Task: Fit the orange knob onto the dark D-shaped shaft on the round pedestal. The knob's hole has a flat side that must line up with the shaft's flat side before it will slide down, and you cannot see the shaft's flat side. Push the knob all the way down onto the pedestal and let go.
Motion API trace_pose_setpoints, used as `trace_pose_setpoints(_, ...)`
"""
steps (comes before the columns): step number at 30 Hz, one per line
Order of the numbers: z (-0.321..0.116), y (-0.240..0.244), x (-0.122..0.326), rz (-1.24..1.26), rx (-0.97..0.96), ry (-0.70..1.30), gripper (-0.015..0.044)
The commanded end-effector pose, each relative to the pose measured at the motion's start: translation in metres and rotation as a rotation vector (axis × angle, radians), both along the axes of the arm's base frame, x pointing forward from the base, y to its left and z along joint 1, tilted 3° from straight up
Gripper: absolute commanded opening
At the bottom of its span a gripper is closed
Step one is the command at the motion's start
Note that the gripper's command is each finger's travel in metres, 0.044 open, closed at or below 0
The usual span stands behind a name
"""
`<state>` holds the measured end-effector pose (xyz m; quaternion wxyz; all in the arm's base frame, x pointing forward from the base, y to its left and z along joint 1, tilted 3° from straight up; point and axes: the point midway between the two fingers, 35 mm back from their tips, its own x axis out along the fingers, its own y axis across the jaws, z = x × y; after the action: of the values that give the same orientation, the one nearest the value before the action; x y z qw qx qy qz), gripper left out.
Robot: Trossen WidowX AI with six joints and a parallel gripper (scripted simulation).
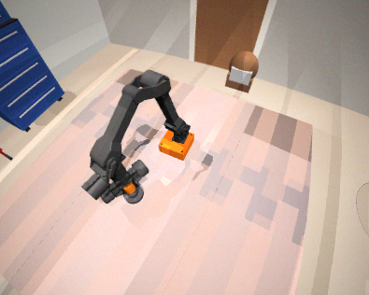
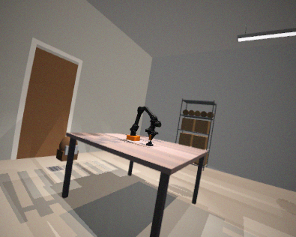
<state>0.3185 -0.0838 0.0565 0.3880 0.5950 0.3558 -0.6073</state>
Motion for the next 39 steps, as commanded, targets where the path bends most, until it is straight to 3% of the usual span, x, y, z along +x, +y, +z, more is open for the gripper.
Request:
trace_pose_setpoints(1, -0.0004, 0.0004, -0.0026, -0.107, -0.002, -0.006, 0.0)
trace_pose_setpoints(39, -0.0038, -0.0003, -0.0022, -0.107, -0.002, -0.006, 0.0)
